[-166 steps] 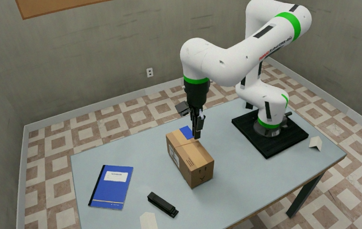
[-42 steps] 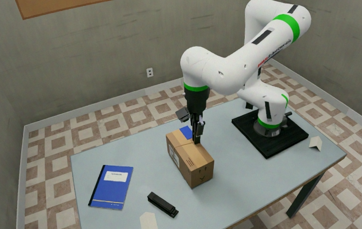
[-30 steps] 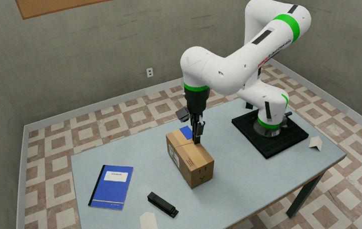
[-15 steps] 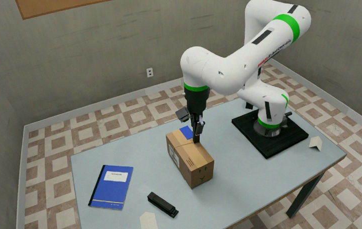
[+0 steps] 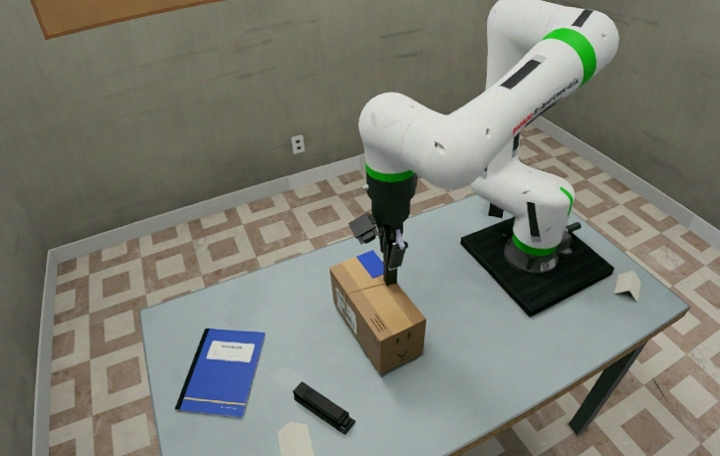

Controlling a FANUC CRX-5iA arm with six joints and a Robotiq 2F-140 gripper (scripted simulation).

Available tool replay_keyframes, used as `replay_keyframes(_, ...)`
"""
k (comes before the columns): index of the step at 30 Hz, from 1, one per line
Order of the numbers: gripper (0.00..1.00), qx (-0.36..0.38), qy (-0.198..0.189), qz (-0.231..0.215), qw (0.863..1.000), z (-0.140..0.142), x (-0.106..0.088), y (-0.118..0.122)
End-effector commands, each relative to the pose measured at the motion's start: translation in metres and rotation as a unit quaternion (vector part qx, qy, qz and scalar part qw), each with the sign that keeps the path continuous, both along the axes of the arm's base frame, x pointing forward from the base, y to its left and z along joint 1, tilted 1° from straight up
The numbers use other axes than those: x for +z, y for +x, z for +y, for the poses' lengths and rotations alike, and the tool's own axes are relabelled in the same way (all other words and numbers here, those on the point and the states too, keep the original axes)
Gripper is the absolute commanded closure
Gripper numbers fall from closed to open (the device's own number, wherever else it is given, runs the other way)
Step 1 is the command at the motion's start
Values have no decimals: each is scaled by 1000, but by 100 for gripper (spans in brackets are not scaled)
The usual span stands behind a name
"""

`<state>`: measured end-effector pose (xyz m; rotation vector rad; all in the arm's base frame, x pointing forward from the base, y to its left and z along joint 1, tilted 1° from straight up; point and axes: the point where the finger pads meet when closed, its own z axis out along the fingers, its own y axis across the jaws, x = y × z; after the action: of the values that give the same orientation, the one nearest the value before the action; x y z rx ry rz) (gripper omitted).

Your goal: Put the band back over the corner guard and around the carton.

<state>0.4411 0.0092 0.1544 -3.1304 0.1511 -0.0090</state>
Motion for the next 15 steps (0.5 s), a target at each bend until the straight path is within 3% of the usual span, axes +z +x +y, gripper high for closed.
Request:
replay_keyframes(1,90,0,0,-1,1000,0,1,0)
replay_keyframes(15,90,0,0,-1,1000,0,3,0)
